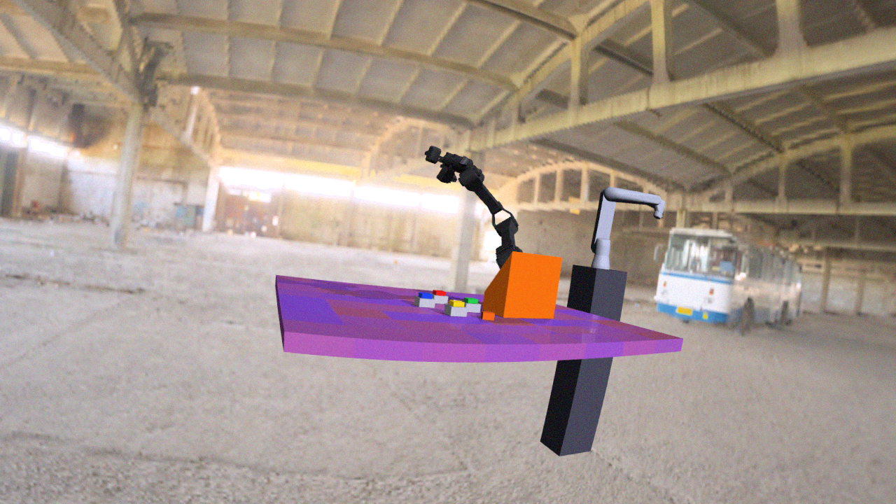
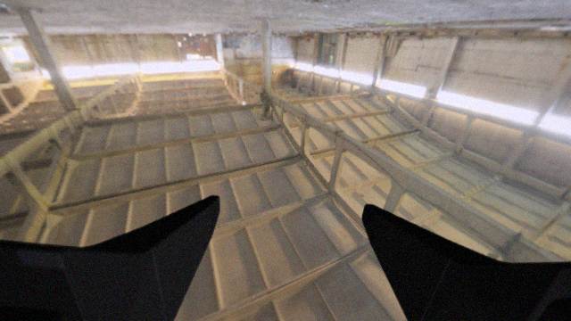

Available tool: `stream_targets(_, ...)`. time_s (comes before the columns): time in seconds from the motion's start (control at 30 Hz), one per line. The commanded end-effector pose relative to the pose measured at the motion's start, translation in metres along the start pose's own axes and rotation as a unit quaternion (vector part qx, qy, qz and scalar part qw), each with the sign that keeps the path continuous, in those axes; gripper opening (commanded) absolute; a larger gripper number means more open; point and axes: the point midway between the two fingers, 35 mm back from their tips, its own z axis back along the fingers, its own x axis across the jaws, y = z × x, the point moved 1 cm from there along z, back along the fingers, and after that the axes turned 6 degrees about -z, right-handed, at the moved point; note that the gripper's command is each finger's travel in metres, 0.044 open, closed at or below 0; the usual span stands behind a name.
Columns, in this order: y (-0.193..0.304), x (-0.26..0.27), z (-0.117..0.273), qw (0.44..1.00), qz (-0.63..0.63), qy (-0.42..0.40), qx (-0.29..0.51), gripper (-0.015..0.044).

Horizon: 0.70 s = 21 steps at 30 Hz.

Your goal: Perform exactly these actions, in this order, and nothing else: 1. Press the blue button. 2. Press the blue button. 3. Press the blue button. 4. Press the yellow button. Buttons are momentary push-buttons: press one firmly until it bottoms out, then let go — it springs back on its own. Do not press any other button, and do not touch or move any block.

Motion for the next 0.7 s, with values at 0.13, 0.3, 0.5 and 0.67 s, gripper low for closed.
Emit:
stream_targets(0.13,0.006,-0.086,0.012,0.979,0.157,0.124,0.037,0.04)
stream_targets(0.3,-0.002,-0.154,0.032,0.934,0.27,0.222,0.068,0.04)
stream_targets(0.5,-0.03,-0.238,0.077,0.834,0.405,0.357,0.109,0.04)
stream_targets(0.67,-0.062,-0.287,0.118,0.736,0.489,0.447,0.14,0.04)
